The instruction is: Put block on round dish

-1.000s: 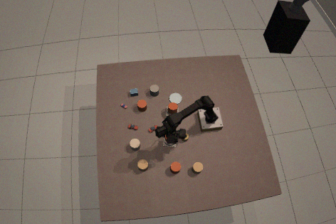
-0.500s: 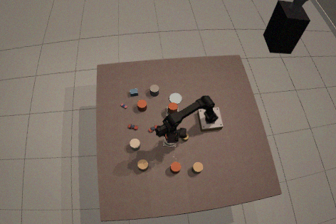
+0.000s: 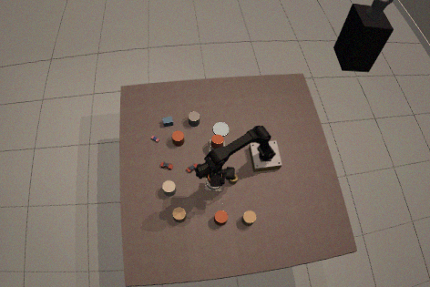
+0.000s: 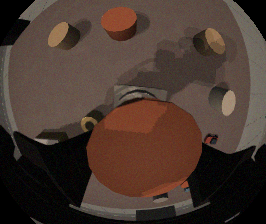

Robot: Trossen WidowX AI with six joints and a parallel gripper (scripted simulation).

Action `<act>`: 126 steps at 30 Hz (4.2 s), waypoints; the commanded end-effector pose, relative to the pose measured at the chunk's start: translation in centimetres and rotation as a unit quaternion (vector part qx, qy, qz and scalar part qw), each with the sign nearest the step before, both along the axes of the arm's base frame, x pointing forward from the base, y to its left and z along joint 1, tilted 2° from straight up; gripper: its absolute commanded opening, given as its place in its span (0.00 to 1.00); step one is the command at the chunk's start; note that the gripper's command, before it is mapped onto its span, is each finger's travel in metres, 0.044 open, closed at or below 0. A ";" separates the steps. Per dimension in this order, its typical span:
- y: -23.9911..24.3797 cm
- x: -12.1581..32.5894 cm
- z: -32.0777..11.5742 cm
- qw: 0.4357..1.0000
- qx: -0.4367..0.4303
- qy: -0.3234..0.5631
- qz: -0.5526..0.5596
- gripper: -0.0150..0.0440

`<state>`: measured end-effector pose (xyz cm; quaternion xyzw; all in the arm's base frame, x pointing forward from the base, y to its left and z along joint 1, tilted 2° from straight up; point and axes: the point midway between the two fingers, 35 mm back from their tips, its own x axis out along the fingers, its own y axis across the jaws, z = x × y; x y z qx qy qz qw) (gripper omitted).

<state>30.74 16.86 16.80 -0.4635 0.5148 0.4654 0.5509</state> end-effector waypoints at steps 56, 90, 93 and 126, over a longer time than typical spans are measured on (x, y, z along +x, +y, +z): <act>8.7 -9.9 -8.6 1.000 0.007 0.001 0.002 0.25; 9.2 -10.6 -14.6 1.000 0.008 0.003 0.004 0.34; 9.2 -10.6 -14.6 1.000 0.008 0.003 0.004 0.48; 5.5 -5.2 -6.5 0.999 0.011 -0.015 -0.046 0.69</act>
